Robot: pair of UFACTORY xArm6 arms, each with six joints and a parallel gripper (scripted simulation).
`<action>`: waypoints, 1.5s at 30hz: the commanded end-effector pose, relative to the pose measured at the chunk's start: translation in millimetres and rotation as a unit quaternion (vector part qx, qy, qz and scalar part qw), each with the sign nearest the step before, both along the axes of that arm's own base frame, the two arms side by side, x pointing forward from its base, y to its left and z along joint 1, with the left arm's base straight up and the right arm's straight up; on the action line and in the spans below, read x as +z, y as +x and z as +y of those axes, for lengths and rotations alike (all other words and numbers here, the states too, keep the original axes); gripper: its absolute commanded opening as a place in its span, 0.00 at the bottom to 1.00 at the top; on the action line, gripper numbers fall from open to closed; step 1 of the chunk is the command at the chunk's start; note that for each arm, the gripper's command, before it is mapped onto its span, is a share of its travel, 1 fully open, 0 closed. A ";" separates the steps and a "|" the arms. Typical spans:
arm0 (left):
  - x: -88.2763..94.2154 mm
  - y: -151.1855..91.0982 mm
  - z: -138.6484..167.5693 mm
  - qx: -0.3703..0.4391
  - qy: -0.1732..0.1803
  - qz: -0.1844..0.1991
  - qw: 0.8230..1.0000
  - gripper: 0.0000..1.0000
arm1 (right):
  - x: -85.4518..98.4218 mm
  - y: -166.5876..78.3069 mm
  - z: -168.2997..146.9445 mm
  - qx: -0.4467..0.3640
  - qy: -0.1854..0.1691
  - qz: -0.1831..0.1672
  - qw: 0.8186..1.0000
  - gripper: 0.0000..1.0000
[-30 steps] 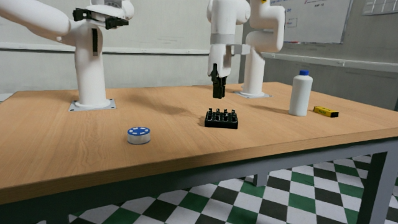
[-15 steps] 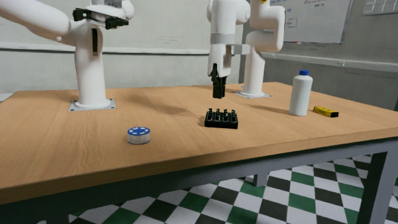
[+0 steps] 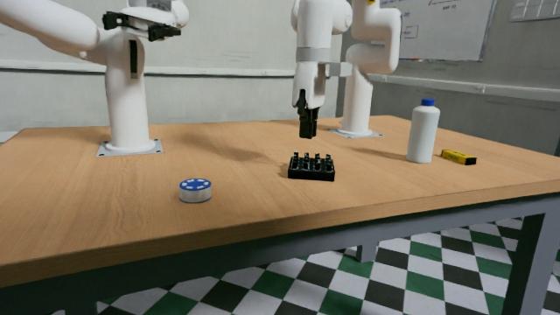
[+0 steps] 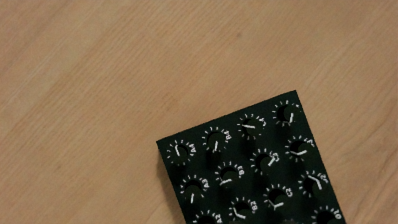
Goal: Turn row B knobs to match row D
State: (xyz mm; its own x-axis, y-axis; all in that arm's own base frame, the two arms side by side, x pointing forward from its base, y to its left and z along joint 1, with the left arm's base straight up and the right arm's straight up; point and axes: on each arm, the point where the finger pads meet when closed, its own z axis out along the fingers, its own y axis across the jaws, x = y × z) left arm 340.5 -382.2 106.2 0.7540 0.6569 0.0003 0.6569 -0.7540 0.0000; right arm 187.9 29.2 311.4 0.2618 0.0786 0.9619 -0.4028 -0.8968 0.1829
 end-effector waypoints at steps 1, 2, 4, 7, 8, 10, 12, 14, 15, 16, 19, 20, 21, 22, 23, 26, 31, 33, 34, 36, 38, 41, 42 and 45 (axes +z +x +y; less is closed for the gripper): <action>1.5 1.0 -1.1 0.000 -0.002 -0.002 1.000 0.21 | 0.6 -0.1 0.2 0.000 0.001 0.000 1.000 1.00; 1.3 1.0 -1.1 0.000 -0.002 -0.002 1.000 0.21 | 0.6 -0.1 0.2 0.000 0.001 0.000 1.000 1.00; 0.6 1.0 -1.1 0.000 -0.002 -0.002 1.000 0.21 | 0.6 -0.1 0.2 0.000 0.001 0.000 1.000 1.00; -0.9 1.0 -1.1 0.000 -0.002 -0.002 1.000 0.21 | 0.6 -0.1 0.2 0.000 0.001 0.000 1.000 1.00; -1.6 1.0 -1.1 0.000 -0.002 -0.002 1.000 0.21 | 0.6 -0.1 0.2 0.000 0.001 0.000 1.000 1.00; -3.1 1.0 -1.1 0.000 -0.002 -0.001 1.000 0.21 | 0.6 -0.1 0.2 0.000 0.001 0.000 1.000 1.00; -4.8 1.1 -1.1 0.000 -0.002 -0.001 1.000 0.21 | 0.6 -0.1 0.2 0.000 0.001 0.000 1.000 1.00; -4.8 1.1 -1.1 0.000 -0.002 -0.001 1.000 0.21 | 0.6 -0.1 0.2 0.000 0.001 0.000 1.000 1.00; -5.8 1.1 -1.1 0.000 -0.002 -0.001 1.000 0.21 | 0.6 -0.1 0.2 0.000 0.001 0.000 1.000 1.00; -6.8 1.1 -1.1 0.000 -0.002 -0.001 1.000 0.21 | 0.6 -0.1 0.2 0.000 0.001 0.000 1.000 1.00; -10.2 1.1 -1.1 0.000 -0.002 -0.001 1.000 0.21 | 0.6 -0.1 0.2 0.000 0.001 0.000 1.000 1.00; -11.5 1.1 -1.0 0.000 -0.002 -0.001 1.000 0.21 | 0.6 -0.1 0.2 0.000 0.001 0.000 1.000 1.00; -12.7 1.2 -1.0 0.000 -0.002 -0.001 1.000 0.21 | 0.6 -0.1 0.2 0.000 0.001 0.000 1.000 1.00; -14.0 1.2 -1.0 0.000 -0.002 -0.001 1.000 0.21 | 0.6 -0.1 0.2 0.000 0.001 0.000 1.000 1.00; -15.3 1.2 -1.0 0.000 -0.002 -0.001 1.000 0.21 | 0.6 -0.1 0.2 0.000 0.001 0.000 1.000 1.00; -19.4 1.2 -1.0 0.000 -0.002 -0.001 1.000 0.21 | 0.6 -0.1 0.2 0.000 0.001 0.000 1.000 1.00; -23.5 1.3 -1.0 0.000 -0.002 -0.001 1.000 0.21 | 0.6 -0.1 0.2 0.000 0.001 0.000 1.000 1.00; -26.2 1.3 -1.0 0.000 -0.002 -0.001 1.000 0.21 | 0.6 -0.1 0.2 0.000 0.001 0.000 1.000 1.00; -27.5 1.3 -1.0 0.000 -0.002 -0.001 1.000 0.21 | 0.6 -0.1 0.2 0.000 0.001 0.000 1.000 1.00; -29.9 1.4 -1.0 0.000 -0.002 -0.001 1.000 0.21 | 0.6 -0.1 0.2 0.000 0.001 0.000 1.000 1.00; -32.2 1.4 -1.0 0.000 -0.002 -0.001 1.000 0.21 | 0.6 -0.1 0.2 0.000 0.001 0.000 1.000 1.00; -35.3 1.4 -0.9 0.000 -0.002 -0.001 1.000 0.21 | 0.6 -0.1 0.2 0.000 0.001 0.000 1.000 1.00; -36.2 1.4 -0.9 0.000 -0.002 -0.001 1.000 0.21 | 0.6 -0.1 0.2 0.000 0.001 0.000 1.000 1.00; -38.5 1.5 -0.9 0.000 -0.002 -0.001 1.000 0.21 | 0.6 -0.1 0.2 0.000 0.001 0.000 1.000 1.00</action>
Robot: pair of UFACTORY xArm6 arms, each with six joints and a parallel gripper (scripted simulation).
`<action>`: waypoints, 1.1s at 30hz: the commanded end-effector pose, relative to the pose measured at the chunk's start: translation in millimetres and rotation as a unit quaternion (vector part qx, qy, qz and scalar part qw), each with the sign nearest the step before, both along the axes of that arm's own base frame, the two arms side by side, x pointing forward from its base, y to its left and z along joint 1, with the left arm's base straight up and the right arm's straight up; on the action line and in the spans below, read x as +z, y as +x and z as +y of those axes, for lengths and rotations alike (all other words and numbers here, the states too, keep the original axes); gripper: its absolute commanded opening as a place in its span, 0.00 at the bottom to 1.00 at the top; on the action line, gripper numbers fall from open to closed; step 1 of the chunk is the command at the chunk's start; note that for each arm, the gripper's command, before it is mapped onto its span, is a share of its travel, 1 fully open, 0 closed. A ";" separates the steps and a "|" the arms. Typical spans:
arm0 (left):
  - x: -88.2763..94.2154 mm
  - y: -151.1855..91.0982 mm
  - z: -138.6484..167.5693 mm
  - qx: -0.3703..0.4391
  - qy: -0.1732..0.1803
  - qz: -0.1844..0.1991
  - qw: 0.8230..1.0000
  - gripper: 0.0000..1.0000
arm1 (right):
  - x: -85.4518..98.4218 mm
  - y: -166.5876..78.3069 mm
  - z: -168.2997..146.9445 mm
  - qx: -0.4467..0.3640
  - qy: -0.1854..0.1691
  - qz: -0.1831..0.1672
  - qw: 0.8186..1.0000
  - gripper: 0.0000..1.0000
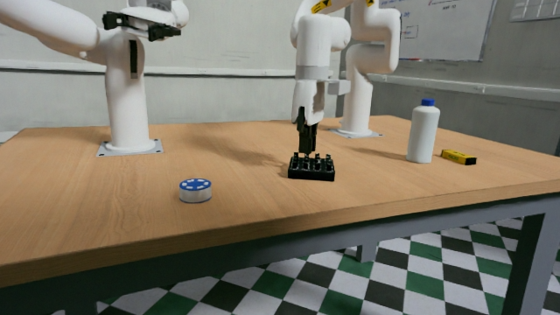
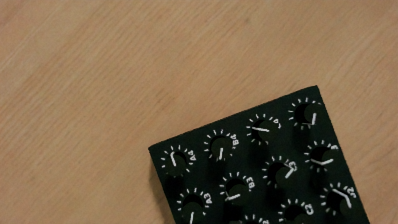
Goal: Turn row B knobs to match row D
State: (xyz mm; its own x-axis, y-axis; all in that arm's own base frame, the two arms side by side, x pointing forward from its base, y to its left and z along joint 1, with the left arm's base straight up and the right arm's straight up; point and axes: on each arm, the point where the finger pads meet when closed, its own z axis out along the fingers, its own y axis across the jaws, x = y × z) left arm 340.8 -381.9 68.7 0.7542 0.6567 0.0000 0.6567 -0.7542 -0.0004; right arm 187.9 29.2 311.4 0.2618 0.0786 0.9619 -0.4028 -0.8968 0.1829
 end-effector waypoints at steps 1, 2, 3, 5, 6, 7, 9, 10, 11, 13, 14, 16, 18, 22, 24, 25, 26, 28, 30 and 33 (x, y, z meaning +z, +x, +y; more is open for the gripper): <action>-1.7 1.2 -1.2 0.000 -0.002 -0.002 1.000 0.21 | 0.6 -0.1 0.2 0.000 0.001 0.000 1.000 1.00; -1.7 1.2 -1.2 0.000 -0.002 -0.002 1.000 0.21 | 0.6 -0.1 0.2 0.000 0.001 0.000 1.000 1.00; -1.7 1.2 -1.2 0.000 -0.002 -0.002 1.000 0.21 | 0.6 -0.1 0.2 0.000 0.001 0.000 1.000 1.00; -2.7 1.2 -1.2 0.000 -0.002 -0.002 1.000 0.21 | 0.6 -0.1 0.2 0.000 0.001 0.000 1.000 1.00; -3.1 1.2 -1.2 0.000 -0.002 -0.002 1.000 0.21 | 0.6 -0.1 0.2 0.000 0.001 0.000 1.000 1.00; -3.5 1.2 -1.2 0.000 -0.002 -0.002 1.000 0.21 | 0.6 -0.1 0.2 0.000 0.001 0.000 1.000 1.00; -4.0 1.2 -1.2 0.000 -0.002 -0.002 1.000 0.21 | 0.6 -0.1 0.2 0.000 0.001 0.000 1.000 1.00; -4.1 1.2 -1.2 0.000 -0.002 -0.002 1.000 0.21 | 0.6 -0.1 0.2 0.000 0.001 0.000 1.000 1.00; -4.3 1.2 -1.2 0.000 -0.002 -0.002 1.000 0.21 | 0.6 -0.1 0.2 0.000 0.001 0.000 1.000 1.00; -4.4 1.2 -1.2 0.000 -0.002 -0.002 1.000 0.21 | 0.6 -0.1 0.2 0.000 0.001 0.000 1.000 1.00; -4.4 1.2 -1.2 0.000 -0.002 -0.002 1.000 0.21 | 0.6 -0.1 0.2 0.000 0.001 0.000 1.000 1.00; -4.4 1.2 -1.2 0.000 -0.002 -0.002 1.000 0.21 | 0.6 -0.1 0.2 0.000 0.001 0.000 1.000 1.00; -4.4 1.2 -1.2 0.000 -0.002 -0.002 1.000 0.21 | 0.6 -0.1 0.2 0.000 0.001 0.000 1.000 1.00; -4.4 1.2 -1.2 0.000 -0.002 -0.002 1.000 0.21 | 0.6 -0.1 0.2 0.000 0.001 0.000 1.000 1.00; -4.4 1.2 -1.2 0.000 -0.002 -0.002 1.000 0.21 | 0.6 -0.1 0.2 0.000 0.001 0.000 1.000 1.00; -4.4 1.2 -1.2 0.000 -0.002 -0.002 1.000 0.21 | 0.6 -0.1 0.2 0.000 0.001 0.000 1.000 1.00; -4.4 1.2 -1.2 0.000 -0.002 -0.002 1.000 0.21 | 0.6 -0.1 0.2 0.000 0.001 0.000 1.000 1.00; -4.4 1.2 -1.2 0.000 -0.002 -0.002 1.000 0.21 | 0.6 -0.1 0.2 0.000 0.001 0.000 1.000 1.00; -4.4 1.2 -1.2 0.000 -0.002 -0.002 1.000 0.21 | 0.6 -0.1 0.2 0.000 0.001 0.000 1.000 1.00; -5.5 1.2 -1.2 0.000 -0.002 -0.002 1.000 0.21 | 0.6 -0.1 0.2 0.000 0.001 0.000 1.000 1.00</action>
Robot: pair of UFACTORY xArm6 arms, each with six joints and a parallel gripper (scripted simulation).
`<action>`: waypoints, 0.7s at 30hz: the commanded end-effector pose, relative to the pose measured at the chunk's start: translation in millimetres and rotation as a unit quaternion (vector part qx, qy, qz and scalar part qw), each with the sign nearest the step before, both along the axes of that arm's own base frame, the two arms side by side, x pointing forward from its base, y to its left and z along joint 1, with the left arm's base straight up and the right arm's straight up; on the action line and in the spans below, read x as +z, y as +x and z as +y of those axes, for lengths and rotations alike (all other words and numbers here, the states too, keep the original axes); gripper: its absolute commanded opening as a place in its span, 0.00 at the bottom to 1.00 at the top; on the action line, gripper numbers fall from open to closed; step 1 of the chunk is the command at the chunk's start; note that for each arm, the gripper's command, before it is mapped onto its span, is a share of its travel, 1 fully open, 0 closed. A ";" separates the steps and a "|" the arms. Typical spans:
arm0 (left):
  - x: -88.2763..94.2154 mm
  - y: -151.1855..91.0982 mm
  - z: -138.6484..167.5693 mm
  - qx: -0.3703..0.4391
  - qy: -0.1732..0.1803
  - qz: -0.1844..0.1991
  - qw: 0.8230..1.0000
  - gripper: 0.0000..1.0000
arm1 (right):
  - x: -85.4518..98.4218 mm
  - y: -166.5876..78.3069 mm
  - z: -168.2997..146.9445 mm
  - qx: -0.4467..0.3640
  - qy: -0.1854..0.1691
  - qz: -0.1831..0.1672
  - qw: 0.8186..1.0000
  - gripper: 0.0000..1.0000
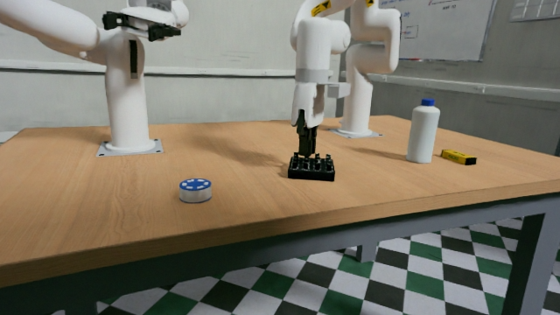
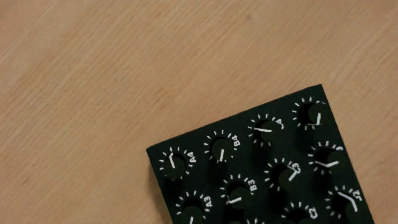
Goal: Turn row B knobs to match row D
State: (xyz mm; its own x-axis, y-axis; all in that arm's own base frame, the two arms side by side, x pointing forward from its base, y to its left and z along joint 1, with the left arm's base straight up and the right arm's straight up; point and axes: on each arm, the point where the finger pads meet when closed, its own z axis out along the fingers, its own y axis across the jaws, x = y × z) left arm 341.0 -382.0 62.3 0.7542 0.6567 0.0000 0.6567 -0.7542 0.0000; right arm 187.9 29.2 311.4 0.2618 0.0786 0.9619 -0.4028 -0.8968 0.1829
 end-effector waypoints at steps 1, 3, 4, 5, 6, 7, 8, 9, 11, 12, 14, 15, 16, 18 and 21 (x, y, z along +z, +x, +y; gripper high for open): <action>0.1 1.0 -1.2 0.000 -0.002 -0.002 1.000 0.21 | 0.6 -0.1 0.2 0.000 0.001 0.000 1.000 1.00; -0.9 1.0 -1.2 0.000 -0.002 -0.002 1.000 0.21 | 0.6 -0.1 0.2 0.000 0.001 0.000 1.000 1.00; -0.9 1.0 -1.2 0.000 -0.002 -0.002 1.000 0.21 | 0.6 -0.1 0.2 0.000 0.001 0.000 1.000 1.00; -2.1 1.0 -1.2 0.000 -0.002 -0.002 1.000 0.21 | 0.6 -0.1 0.2 0.000 0.001 0.000 1.000 1.00; -3.3 1.0 -1.2 0.000 -0.002 -0.002 1.000 0.21 | 0.6 -0.1 0.2 0.000 0.001 0.000 1.000 1.00; -4.5 1.0 -1.2 0.000 -0.002 -0.002 1.000 0.21 | 0.6 -0.1 0.2 0.000 0.001 0.000 1.000 1.00; -5.7 1.0 -1.2 0.000 -0.002 -0.002 1.000 0.21 | 0.6 -0.1 0.2 0.000 0.001 0.000 1.000 1.00; -6.6 1.0 -1.2 0.000 -0.002 -0.002 1.000 0.21 | 0.6 -0.1 0.2 0.000 0.001 0.000 1.000 1.00; -7.7 1.0 -1.2 0.000 -0.002 -0.002 1.000 0.21 | 0.6 -0.1 0.2 0.000 0.001 0.000 1.000 1.00; -7.9 1.0 -1.2 0.000 -0.002 -0.002 1.000 0.21 | 0.6 -0.1 0.2 0.000 0.001 0.000 1.000 1.00; -8.0 1.0 -1.2 0.000 -0.002 -0.002 1.000 0.21 | 0.6 -0.1 0.2 0.000 0.001 0.000 1.000 1.00; -8.0 1.0 -1.2 0.000 -0.002 -0.002 1.000 0.21 | 0.6 -0.1 0.2 0.000 0.001 0.000 1.000 1.00; -8.0 1.0 -1.2 0.000 -0.002 -0.002 1.000 0.21 | 0.6 -0.1 0.2 0.000 0.001 0.000 1.000 1.00; -8.0 1.0 -1.2 0.000 -0.002 -0.002 1.000 0.21 | 0.6 -0.1 0.2 0.000 0.001 0.000 1.000 1.00; -8.0 1.0 -1.2 0.000 -0.002 -0.002 1.000 0.21 | 0.6 -0.1 0.2 0.000 0.001 0.000 1.000 1.00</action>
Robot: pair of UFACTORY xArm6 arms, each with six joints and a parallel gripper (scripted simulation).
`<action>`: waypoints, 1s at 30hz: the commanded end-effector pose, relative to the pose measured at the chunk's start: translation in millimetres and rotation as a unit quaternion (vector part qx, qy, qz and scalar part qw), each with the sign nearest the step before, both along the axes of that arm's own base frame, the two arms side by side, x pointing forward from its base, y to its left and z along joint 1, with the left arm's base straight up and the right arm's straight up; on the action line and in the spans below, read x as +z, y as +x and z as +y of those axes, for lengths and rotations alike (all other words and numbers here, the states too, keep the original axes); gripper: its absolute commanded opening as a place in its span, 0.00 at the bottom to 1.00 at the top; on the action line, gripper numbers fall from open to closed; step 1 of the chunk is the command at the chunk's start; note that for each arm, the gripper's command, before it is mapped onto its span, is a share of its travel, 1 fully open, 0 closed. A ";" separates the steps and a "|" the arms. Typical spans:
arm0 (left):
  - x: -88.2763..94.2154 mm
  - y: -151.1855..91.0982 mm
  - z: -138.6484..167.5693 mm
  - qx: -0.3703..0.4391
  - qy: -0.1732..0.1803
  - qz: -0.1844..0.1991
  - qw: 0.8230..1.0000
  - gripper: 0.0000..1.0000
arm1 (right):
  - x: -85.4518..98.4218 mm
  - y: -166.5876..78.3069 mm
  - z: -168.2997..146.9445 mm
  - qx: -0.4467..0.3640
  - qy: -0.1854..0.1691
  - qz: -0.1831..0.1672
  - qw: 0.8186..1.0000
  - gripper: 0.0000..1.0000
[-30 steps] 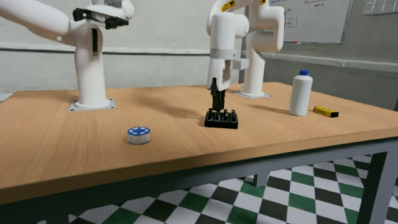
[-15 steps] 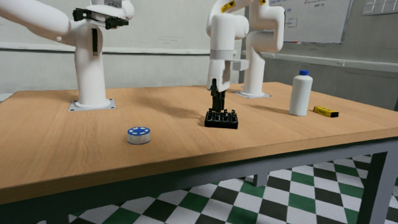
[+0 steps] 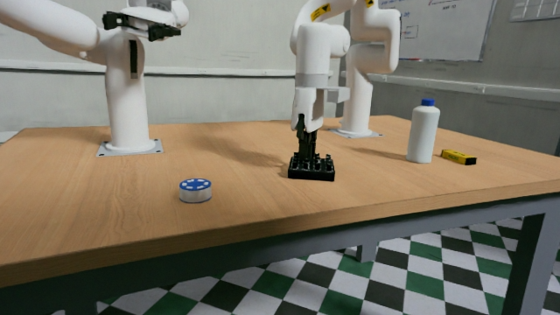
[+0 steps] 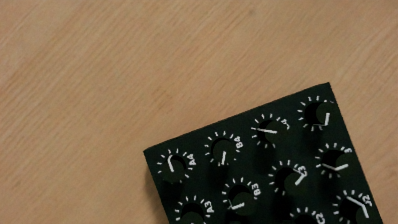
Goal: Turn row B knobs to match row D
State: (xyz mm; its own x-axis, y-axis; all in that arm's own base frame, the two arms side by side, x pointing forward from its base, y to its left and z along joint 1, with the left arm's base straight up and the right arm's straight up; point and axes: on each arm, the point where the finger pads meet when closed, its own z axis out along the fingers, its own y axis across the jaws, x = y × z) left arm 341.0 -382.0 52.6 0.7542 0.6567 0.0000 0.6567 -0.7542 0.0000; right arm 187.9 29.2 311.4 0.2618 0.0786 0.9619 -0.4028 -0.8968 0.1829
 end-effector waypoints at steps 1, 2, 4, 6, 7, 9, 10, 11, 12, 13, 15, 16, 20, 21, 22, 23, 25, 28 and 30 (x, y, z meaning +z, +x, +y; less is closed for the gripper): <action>1.8 1.1 -1.2 0.000 -0.002 -0.002 1.000 0.21 | 0.6 -0.1 0.2 0.000 0.001 0.000 1.000 1.00; 1.8 1.1 -1.2 0.000 -0.002 -0.002 1.000 0.21 | 0.6 -0.1 0.2 0.000 0.001 0.000 1.000 1.00; 1.8 1.1 -1.2 0.000 -0.002 -0.002 1.000 0.21 | 0.6 -0.1 0.2 0.000 0.001 0.000 1.000 1.00; 1.8 1.1 -1.2 0.000 -0.002 -0.002 1.000 0.21 | 0.6 -0.1 0.2 0.000 0.001 0.000 1.000 1.00; 1.8 1.1 -1.2 0.000 -0.002 -0.002 1.000 0.21 | 0.6 -0.1 0.2 0.000 0.001 0.000 1.000 1.00; 1.8 1.1 -1.2 0.000 -0.002 -0.002 1.000 0.10 | 0.6 -0.1 0.2 0.000 0.001 0.000 1.000 1.00; 1.8 1.1 -1.2 0.000 -0.002 -0.002 1.000 0.10 | 0.6 -0.1 0.2 0.000 0.001 0.000 1.000 1.00; 1.8 1.1 -1.2 0.000 -0.002 -0.002 1.000 0.10 | 0.6 -0.1 0.2 0.000 0.001 0.000 1.000 1.00; 1.8 1.1 -1.2 0.000 -0.002 -0.002 1.000 0.10 | 0.6 -0.1 0.2 0.000 0.001 0.000 1.000 1.00; 1.8 1.1 -1.2 0.000 -0.002 -0.002 1.000 0.10 | 0.6 -0.1 0.2 0.000 0.001 0.000 1.000 1.00; 1.8 1.1 -1.2 0.000 -0.002 -0.002 1.000 0.10 | 0.6 -0.1 0.2 0.000 0.001 0.000 1.000 1.00; 1.8 1.1 -1.2 0.000 -0.002 -0.002 1.000 0.10 | 0.6 -0.1 0.2 0.000 0.001 0.000 1.000 1.00; 1.8 1.1 -1.2 0.000 -0.002 -0.002 1.000 0.10 | 0.6 -0.1 0.2 0.000 0.001 0.000 1.000 1.00; 1.8 1.1 -1.2 0.000 -0.002 -0.002 1.000 0.10 | 0.6 -0.1 0.2 0.000 0.001 0.000 1.000 1.00; 1.8 1.1 -1.2 0.000 -0.002 -0.002 1.000 0.10 | 0.6 -0.1 0.2 0.000 0.001 0.000 1.000 1.00; 1.8 1.1 -1.2 0.000 -0.002 -0.002 1.000 0.10 | 0.6 -0.1 0.2 0.000 0.001 0.000 1.000 1.00; 1.8 1.1 -1.2 -0.001 -0.002 -0.002 1.000 0.10 | 0.6 -0.1 0.2 0.000 0.001 0.000 1.000 1.00; 1.8 1.1 -1.2 -0.005 -0.002 -0.002 1.000 0.10 | 0.6 -0.1 0.2 0.000 0.001 0.000 1.000 1.00; 1.8 1.1 -1.2 -0.011 -0.002 -0.002 1.000 0.10 | 0.6 -0.1 0.2 0.000 0.001 0.000 1.000 1.00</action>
